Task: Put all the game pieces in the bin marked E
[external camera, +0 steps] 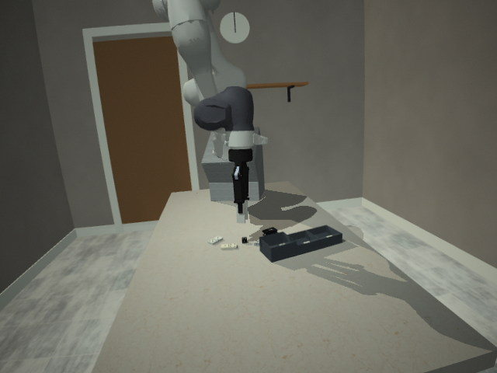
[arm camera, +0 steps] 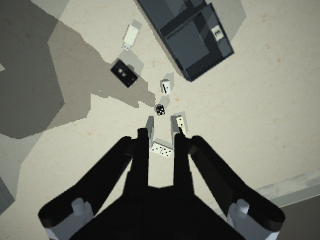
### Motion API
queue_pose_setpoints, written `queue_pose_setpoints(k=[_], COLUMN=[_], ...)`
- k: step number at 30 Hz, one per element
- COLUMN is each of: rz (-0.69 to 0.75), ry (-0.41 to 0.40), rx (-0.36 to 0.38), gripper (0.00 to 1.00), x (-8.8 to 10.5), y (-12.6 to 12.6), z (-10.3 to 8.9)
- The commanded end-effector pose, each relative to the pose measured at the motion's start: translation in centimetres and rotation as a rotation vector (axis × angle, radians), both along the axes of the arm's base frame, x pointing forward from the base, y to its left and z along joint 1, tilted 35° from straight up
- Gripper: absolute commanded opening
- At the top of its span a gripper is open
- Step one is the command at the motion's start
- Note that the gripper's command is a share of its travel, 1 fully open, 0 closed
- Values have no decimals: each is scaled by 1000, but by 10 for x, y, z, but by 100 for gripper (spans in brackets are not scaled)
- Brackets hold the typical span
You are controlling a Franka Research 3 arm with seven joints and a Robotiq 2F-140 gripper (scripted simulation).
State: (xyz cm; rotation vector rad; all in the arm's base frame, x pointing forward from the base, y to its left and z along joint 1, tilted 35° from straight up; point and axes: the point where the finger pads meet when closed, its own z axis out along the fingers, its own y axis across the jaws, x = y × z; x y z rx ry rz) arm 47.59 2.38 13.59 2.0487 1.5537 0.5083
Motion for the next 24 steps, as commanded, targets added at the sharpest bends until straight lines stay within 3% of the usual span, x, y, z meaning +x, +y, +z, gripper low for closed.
queue_pose_setpoints(k=[1,24], rz=[137,190], ry=[50,69], rx=[-58,-81], gripper=[19,19], x=[1,-1], y=[4,1], z=[1,0])
